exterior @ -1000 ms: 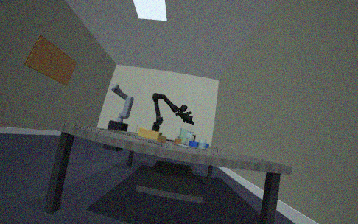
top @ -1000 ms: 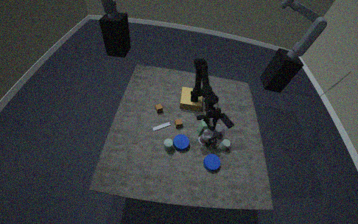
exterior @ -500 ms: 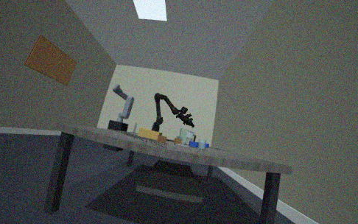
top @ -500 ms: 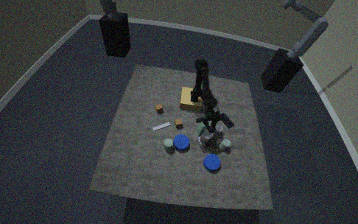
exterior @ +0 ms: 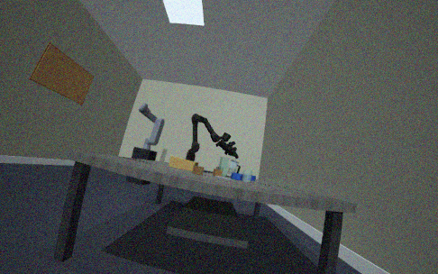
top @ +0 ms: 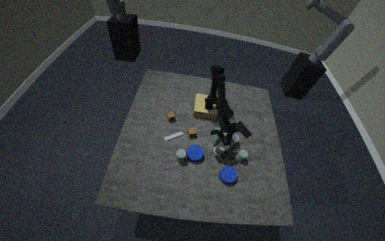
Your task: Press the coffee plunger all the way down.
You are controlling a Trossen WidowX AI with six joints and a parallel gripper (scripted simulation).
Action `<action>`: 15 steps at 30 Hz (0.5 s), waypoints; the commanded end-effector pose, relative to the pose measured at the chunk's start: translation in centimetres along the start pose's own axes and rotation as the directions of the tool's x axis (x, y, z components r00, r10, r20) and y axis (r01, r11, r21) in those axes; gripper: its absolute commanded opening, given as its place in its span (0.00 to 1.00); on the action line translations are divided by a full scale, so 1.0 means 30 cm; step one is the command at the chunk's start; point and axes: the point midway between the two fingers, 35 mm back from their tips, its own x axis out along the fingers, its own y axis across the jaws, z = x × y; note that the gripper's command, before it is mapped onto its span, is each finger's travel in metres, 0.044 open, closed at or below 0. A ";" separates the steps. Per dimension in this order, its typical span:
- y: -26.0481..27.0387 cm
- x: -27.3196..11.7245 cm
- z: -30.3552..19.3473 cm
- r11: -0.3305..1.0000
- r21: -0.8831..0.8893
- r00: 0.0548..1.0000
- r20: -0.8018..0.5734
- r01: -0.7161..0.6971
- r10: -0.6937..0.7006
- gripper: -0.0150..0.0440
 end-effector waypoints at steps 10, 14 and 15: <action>0.000 0.024 -0.037 1.000 -0.008 0.999 -0.048 -0.002 0.001 0.46; 0.000 0.027 -0.035 1.000 -0.008 0.999 -0.048 -0.002 0.001 0.46; 0.000 0.027 -0.035 1.000 -0.008 0.999 -0.048 -0.002 0.001 0.46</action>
